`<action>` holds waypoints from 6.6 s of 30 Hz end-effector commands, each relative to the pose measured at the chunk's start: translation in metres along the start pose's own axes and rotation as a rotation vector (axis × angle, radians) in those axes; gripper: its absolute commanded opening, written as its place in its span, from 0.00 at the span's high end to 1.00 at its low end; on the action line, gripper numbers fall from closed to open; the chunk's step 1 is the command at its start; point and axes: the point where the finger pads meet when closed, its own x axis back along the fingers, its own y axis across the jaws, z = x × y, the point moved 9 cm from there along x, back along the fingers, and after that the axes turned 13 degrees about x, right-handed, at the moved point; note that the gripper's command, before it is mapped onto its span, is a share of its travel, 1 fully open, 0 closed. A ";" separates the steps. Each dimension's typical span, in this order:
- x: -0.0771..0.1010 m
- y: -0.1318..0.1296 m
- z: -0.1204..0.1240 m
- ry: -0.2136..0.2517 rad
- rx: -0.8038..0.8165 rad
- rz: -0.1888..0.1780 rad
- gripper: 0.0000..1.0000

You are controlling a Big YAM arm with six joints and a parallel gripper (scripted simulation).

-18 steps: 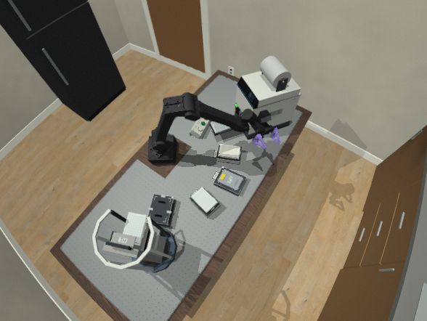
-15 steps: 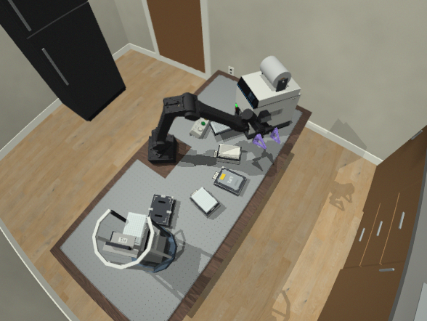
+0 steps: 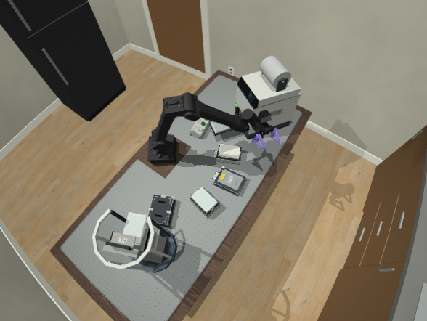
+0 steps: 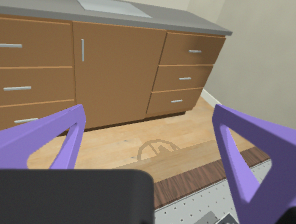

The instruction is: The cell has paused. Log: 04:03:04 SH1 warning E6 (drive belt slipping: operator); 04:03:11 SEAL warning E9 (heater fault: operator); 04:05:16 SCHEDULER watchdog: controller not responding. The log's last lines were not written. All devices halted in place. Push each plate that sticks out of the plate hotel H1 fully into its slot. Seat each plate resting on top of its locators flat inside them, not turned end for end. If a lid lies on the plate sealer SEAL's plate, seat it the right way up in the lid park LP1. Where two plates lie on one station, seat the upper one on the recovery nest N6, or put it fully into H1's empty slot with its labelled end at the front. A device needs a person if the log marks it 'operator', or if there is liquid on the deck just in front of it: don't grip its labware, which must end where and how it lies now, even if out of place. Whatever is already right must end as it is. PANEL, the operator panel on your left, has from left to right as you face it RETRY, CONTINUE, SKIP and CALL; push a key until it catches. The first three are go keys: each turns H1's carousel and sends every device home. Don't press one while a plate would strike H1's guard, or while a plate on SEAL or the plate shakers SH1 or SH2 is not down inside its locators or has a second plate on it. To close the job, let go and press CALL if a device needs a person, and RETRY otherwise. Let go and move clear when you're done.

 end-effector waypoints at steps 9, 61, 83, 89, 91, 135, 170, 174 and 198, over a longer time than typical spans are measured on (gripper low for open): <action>0.019 -0.022 -0.008 -0.015 -0.033 0.002 0.00; 0.076 -0.083 0.029 -0.009 -0.013 -0.005 0.00; 0.095 -0.104 0.052 0.000 0.000 0.000 0.00; 0.101 -0.110 0.055 0.000 0.000 0.000 0.00; 0.104 -0.113 0.057 0.000 0.000 0.000 0.00; -0.008 -0.156 0.040 0.195 0.268 -0.432 0.00; -0.004 -0.278 0.073 0.908 0.256 -0.774 0.00; 0.004 -0.300 0.072 0.958 0.222 -0.781 0.00; 0.040 -0.347 0.095 1.237 0.159 -0.814 0.00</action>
